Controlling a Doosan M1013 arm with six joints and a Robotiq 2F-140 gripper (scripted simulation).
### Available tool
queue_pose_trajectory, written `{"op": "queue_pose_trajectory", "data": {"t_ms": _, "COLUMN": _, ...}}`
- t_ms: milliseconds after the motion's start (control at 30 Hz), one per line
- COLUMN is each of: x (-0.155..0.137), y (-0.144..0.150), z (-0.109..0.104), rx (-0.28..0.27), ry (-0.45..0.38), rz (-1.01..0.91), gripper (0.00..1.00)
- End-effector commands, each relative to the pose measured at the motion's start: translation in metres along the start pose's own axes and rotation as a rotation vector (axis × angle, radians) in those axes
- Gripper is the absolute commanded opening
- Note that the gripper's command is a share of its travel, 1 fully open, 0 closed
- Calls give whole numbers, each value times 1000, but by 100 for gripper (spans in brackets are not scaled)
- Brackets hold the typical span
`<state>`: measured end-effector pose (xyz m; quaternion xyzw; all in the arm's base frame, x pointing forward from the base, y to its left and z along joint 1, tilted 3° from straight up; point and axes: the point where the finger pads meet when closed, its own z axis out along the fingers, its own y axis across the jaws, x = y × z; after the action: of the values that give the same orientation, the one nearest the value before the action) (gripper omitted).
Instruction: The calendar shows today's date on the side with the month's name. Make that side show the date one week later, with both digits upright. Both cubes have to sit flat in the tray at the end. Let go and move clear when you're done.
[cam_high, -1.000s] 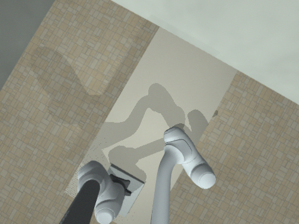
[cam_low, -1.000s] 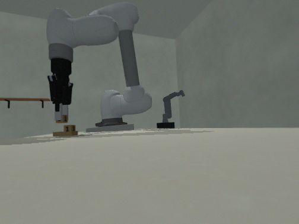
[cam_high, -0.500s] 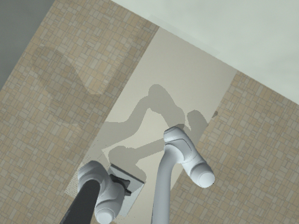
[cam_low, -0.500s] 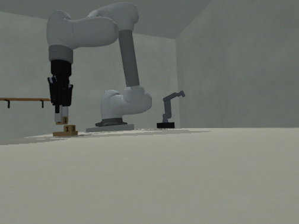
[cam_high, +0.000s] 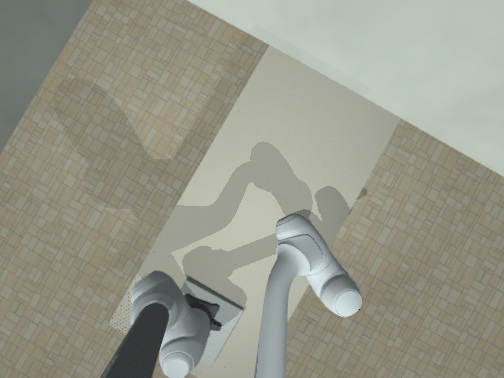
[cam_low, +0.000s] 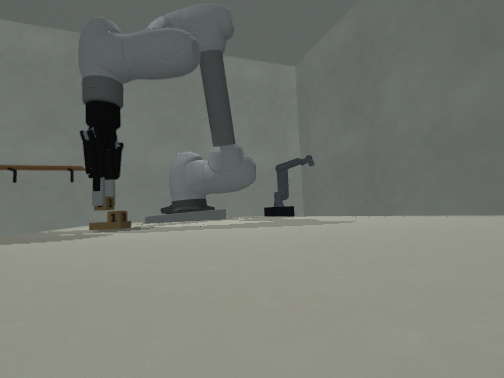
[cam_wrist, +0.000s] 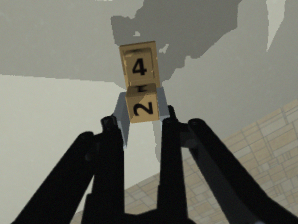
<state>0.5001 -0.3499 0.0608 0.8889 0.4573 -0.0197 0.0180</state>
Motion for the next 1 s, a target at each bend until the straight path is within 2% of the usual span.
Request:
{"op": "queue_pose_trajectory", "data": {"t_ms": 0, "x": 0, "y": 0, "z": 0, "rx": 0, "ry": 0, "rz": 0, "gripper": 25}}
{"op": "queue_pose_trajectory", "data": {"t_ms": 967, "x": 0, "y": 0, "z": 4, "rx": 0, "ry": 0, "rz": 0, "gripper": 25}}
